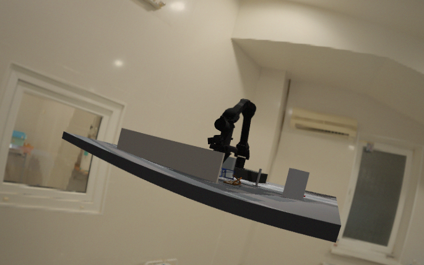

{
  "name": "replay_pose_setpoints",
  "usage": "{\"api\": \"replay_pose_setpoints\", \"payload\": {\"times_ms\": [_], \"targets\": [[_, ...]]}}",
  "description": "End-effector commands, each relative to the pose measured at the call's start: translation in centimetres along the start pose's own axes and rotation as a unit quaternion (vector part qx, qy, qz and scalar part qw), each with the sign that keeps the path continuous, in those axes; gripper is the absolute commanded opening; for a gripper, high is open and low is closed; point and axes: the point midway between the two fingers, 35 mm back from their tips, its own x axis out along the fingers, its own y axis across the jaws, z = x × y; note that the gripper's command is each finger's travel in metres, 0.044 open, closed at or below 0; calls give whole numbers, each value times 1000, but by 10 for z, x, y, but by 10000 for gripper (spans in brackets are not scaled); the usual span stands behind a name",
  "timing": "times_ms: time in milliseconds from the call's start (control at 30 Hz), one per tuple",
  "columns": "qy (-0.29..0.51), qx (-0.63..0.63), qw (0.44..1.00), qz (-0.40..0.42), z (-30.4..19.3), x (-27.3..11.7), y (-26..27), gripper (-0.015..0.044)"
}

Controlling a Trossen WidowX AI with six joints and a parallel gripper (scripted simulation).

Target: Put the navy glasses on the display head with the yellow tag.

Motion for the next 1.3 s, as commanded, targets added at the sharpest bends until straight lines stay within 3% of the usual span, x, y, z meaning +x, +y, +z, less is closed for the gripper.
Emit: {"api": "replay_pose_setpoints", "payload": {"times_ms": [0,533,1100,1267], "targets": [[2,2,1000,-5,-1,11,-1,120],[3,2,1000,-5,-2,36,-1,120],[3,2,1000,-5,-3,37,-7,120],[4,4,1000,-3,-2,37,-3,87]]}}
